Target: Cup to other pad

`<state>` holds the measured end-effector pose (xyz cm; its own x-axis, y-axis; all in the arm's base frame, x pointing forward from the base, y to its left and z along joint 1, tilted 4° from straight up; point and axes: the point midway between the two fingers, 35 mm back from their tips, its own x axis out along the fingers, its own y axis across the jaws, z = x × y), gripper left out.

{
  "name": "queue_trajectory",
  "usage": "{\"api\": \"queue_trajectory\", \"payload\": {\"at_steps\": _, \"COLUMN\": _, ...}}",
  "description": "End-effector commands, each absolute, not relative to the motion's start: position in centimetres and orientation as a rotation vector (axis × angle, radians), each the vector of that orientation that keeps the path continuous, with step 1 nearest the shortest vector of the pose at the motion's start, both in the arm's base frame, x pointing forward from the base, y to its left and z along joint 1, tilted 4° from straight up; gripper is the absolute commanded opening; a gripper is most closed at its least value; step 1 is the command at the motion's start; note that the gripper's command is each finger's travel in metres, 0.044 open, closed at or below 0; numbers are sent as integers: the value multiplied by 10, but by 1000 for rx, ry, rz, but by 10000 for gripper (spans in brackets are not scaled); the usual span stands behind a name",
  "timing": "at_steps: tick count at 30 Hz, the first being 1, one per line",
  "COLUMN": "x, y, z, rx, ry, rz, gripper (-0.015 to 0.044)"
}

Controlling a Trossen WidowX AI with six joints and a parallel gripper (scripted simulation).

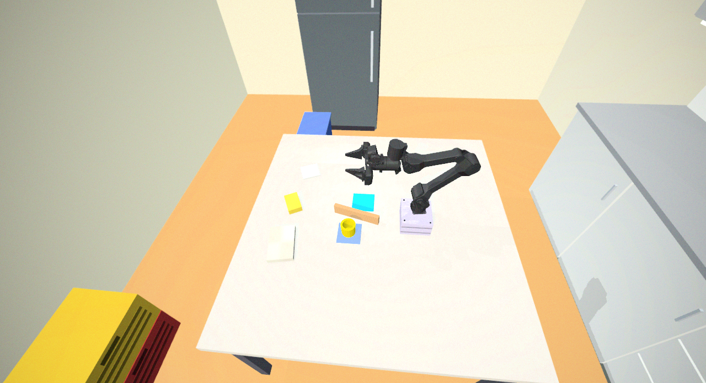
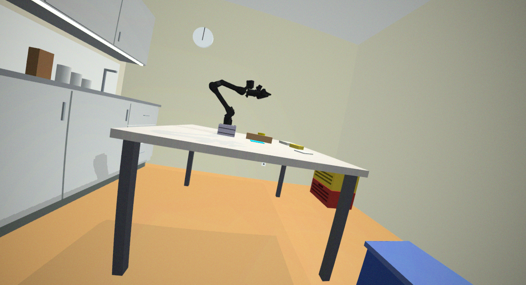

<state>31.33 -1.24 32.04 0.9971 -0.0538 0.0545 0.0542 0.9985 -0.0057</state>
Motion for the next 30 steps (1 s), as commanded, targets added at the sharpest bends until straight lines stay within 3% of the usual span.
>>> {"api": "queue_trajectory", "payload": {"at_steps": 1, "x": 315, "y": -12, "z": 318, "rx": 3, "ry": -42, "rz": -52, "gripper": 374}}
{"api": "queue_trajectory", "payload": {"at_steps": 9, "x": 362, "y": 3, "z": 205, "rx": 444, "ry": 525, "rz": -116, "gripper": 167}}
{"api": "queue_trajectory", "payload": {"at_steps": 16, "x": 363, "y": 19, "z": 111, "rx": 759, "ry": 974, "rz": -383, "gripper": 167}}
{"api": "queue_trajectory", "payload": {"at_steps": 23, "x": 330, "y": 28, "z": 41, "rx": 947, "ry": 1344, "rz": -837, "gripper": 167}}
{"api": "queue_trajectory", "payload": {"at_steps": 30, "x": 322, "y": 30, "z": 31, "rx": 965, "ry": 1401, "rz": -944, "gripper": 167}}
